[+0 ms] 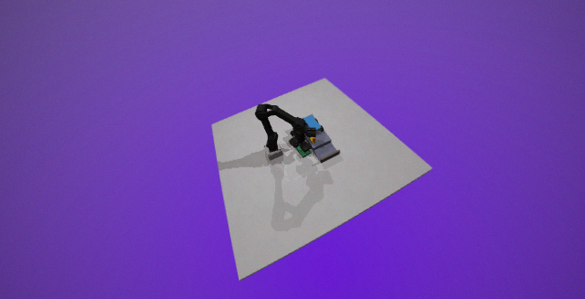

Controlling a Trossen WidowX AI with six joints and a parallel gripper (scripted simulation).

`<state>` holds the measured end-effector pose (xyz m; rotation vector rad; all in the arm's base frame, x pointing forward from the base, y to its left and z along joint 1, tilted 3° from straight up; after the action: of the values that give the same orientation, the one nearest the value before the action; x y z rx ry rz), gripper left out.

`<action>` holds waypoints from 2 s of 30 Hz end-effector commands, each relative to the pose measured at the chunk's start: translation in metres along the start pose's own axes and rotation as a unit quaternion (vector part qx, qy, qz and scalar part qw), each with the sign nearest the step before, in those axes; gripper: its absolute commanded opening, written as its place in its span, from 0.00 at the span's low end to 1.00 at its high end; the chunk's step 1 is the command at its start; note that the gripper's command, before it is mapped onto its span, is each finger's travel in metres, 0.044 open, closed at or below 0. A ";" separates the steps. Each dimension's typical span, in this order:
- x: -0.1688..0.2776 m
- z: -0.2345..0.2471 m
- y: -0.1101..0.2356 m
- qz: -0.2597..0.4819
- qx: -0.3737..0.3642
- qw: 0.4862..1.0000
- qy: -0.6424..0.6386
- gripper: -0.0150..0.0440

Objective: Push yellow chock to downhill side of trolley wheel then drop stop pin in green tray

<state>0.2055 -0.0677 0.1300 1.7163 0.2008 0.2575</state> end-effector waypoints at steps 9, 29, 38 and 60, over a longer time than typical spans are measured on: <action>0.001 0.006 -0.002 0.001 -0.001 1.000 0.002 0.58; 0.001 0.015 -0.007 0.001 -0.001 1.000 0.002 0.58; 0.001 0.019 -0.009 0.001 -0.002 1.000 0.002 0.58; 0.002 0.027 -0.014 0.001 -0.002 1.000 0.002 0.58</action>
<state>0.2131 -0.0892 0.1131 1.7206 0.2018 0.2567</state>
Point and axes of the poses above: the point midway between the two fingers, 35 mm back from their tips, its own y axis back along the fingers, its own z axis across the jaws, x = y × z, the point moved 10 cm from there along y, back along the fingers
